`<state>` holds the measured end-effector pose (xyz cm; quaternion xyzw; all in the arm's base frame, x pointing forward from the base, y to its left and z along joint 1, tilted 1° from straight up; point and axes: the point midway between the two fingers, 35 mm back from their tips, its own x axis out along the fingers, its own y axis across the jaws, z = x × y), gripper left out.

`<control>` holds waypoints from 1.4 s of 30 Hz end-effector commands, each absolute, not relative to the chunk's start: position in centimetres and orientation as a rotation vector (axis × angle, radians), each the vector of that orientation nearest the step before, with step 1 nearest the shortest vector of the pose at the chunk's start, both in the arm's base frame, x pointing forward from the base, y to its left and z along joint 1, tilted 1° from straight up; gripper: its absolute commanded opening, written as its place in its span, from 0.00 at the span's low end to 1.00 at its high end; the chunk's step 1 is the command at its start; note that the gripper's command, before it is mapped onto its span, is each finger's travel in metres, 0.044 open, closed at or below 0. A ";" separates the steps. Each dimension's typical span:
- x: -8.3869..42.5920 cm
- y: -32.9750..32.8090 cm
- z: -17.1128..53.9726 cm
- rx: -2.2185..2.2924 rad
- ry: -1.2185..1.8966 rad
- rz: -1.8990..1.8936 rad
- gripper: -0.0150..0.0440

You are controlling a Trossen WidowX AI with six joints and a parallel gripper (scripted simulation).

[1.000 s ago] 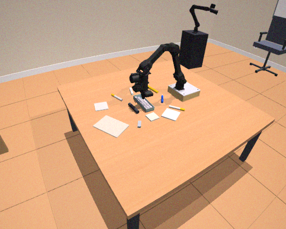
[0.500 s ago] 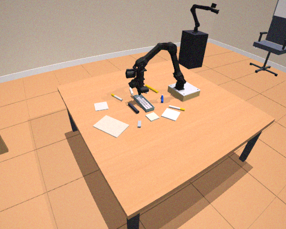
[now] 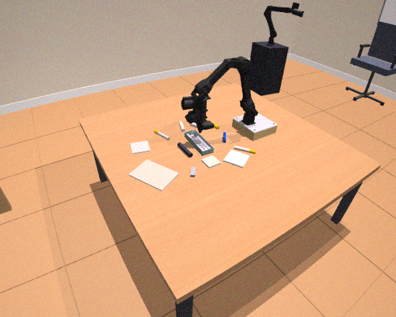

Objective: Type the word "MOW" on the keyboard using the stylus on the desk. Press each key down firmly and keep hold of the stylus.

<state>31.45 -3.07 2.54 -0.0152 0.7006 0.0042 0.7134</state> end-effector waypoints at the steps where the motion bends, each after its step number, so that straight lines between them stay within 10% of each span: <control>1: 31.2 -3.0 2.5 -0.028 1.553 0.007 0.25; 35: 31.2 5.1 8.0 -0.022 1.541 0.017 0.25; 39: 31.2 5.1 8.0 -0.022 1.543 0.017 0.43; 42: 31.2 5.1 8.0 -0.022 1.543 0.017 0.30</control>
